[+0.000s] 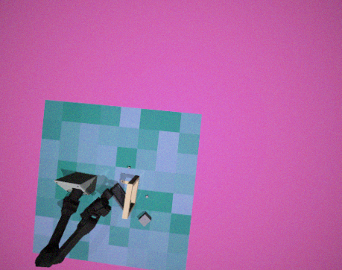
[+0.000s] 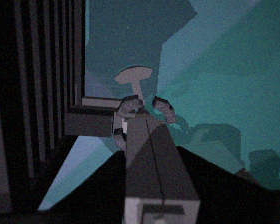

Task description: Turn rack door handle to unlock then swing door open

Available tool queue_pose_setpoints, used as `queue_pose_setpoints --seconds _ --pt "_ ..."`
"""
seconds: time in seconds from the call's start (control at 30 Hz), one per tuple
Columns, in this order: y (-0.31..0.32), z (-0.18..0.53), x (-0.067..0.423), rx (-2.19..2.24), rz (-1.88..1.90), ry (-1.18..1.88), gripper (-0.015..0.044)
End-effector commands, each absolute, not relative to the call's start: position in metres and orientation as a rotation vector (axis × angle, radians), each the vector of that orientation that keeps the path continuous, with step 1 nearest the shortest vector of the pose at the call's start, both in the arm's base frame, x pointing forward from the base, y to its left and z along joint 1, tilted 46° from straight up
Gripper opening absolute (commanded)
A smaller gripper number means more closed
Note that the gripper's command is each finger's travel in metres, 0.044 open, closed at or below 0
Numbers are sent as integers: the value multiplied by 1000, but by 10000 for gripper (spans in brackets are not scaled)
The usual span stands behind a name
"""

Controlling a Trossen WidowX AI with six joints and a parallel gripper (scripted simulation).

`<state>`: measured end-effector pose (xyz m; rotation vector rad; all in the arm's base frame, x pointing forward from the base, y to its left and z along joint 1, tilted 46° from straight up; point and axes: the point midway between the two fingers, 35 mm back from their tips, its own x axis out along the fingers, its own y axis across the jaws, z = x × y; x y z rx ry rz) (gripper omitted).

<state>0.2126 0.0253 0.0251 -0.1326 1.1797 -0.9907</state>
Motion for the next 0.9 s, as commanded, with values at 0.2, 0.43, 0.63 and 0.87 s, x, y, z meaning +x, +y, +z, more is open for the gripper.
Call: queue_pose_setpoints --seconds 0.2,0.43,0.63,0.87 --pt "11 40 205 -257 -899 1249 23" --pt "-1 51 201 -340 -836 1297 23" --pt "-11 61 198 -409 -782 1336 23" --pt "-22 72 197 -483 -722 1375 23"
